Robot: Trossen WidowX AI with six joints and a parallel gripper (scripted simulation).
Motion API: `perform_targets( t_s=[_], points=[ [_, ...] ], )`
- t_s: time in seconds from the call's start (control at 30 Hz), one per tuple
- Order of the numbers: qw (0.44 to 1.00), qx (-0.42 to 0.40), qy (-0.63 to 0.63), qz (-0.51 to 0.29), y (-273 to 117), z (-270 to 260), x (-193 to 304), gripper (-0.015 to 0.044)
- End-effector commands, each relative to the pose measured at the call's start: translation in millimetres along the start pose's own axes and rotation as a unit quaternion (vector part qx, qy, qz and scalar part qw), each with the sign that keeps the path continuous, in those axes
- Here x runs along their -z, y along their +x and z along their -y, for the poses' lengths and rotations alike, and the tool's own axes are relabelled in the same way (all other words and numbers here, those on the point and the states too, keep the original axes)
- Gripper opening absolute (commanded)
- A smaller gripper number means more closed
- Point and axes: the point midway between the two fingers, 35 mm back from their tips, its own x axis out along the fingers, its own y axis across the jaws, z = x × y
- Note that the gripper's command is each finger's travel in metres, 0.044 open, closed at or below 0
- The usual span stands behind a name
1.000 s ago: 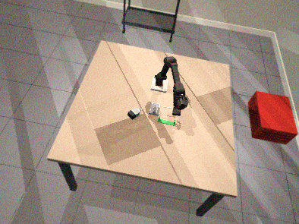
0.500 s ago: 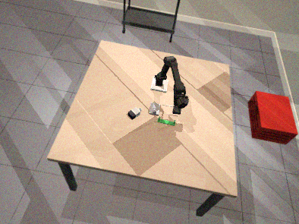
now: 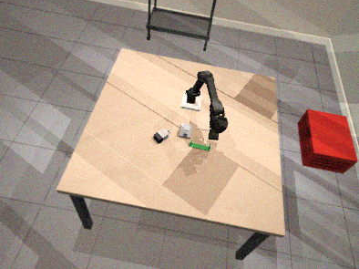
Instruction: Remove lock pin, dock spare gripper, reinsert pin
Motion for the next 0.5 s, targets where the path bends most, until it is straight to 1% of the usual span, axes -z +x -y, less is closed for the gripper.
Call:
perform_targets(
  t_s=[0.0, 0.47],
  points=[
    [1.0, 0.002, 0.007, 0.001, -2, 11, -5, 0.0],
    [1.0, 0.008, 0.023, 0.003, -5, 48, -21, 0.0]
  ],
)
